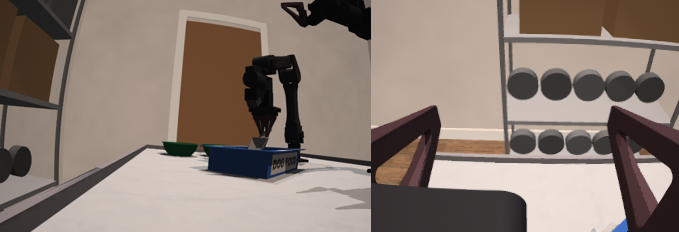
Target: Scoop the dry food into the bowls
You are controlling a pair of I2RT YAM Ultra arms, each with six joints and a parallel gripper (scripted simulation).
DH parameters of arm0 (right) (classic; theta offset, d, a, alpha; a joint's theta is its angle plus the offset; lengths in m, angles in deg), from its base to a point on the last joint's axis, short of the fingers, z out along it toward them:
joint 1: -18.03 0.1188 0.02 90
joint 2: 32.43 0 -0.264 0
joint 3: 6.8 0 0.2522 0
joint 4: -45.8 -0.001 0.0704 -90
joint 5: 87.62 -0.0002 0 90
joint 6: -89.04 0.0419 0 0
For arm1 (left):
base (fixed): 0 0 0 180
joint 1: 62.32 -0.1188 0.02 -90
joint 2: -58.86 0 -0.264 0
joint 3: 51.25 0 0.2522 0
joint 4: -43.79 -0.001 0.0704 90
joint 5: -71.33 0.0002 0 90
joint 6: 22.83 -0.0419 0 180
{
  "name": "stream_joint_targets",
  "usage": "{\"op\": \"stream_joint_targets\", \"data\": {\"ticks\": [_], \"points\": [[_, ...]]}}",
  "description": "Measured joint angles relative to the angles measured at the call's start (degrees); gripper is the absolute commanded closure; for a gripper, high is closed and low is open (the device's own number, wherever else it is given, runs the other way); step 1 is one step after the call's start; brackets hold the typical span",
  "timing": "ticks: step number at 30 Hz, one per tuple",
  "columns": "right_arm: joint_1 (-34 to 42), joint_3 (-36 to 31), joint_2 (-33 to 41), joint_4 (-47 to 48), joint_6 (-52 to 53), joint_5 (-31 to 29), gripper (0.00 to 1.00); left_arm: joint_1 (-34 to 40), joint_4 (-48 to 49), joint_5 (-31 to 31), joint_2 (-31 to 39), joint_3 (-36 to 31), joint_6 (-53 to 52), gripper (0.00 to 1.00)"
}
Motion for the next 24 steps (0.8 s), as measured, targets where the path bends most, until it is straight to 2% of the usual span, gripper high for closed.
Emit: {"op": "stream_joint_targets", "data": {"ticks": [24], "points": [[0.1, 3.0, -3.4, 0.5, 0.1, 0.0, 1.0, 0.0, 0.0, 0.0, 0.0, 0.0, 0.0, 0.0]]}}
